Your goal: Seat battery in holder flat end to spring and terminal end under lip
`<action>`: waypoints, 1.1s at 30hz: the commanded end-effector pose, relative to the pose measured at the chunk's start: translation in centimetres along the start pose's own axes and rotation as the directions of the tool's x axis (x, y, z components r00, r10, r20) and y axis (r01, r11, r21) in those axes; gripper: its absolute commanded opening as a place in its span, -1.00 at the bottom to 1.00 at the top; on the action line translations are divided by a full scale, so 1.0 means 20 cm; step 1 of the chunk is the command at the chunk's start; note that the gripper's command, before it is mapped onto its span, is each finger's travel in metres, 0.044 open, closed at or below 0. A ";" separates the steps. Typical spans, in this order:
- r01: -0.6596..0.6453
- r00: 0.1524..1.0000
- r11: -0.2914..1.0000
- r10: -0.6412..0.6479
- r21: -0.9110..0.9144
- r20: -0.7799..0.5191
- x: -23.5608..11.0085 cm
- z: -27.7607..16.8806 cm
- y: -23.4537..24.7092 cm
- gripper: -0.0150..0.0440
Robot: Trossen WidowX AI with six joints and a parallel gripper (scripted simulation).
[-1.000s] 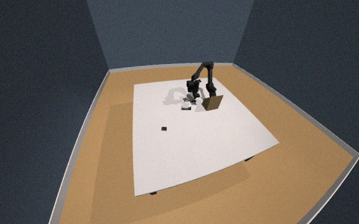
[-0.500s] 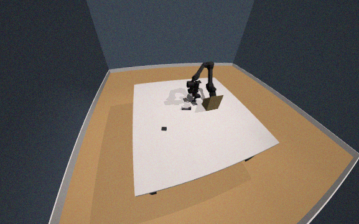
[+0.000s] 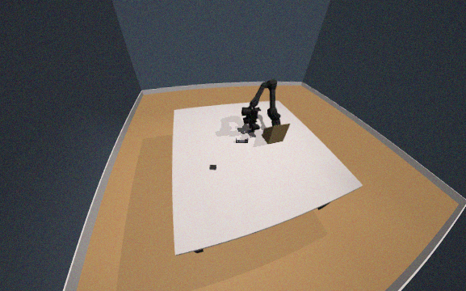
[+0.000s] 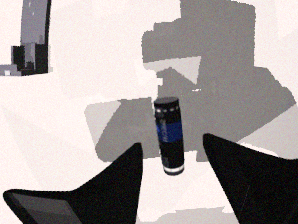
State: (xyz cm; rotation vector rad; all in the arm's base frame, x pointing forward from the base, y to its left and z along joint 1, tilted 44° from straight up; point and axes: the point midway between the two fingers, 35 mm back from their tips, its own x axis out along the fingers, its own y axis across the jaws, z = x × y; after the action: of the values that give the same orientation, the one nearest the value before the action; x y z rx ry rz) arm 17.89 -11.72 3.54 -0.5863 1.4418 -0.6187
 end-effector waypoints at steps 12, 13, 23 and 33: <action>0.002 1.000 1.000 -0.002 -0.013 -0.006 0.11 -0.02 0.00 0.26; 0.002 1.000 1.000 -0.002 -0.013 -0.006 0.11 -0.02 0.00 0.18; 0.002 1.000 1.000 -0.002 -0.013 -0.006 0.11 -0.02 0.00 -0.29; -0.004 1.000 1.000 0.004 -0.012 -0.006 -0.04 -0.01 0.01 -0.29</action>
State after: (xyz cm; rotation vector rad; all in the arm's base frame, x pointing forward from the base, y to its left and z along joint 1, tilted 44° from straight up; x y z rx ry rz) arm 17.39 -12.07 2.60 -0.5963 1.4739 -0.5995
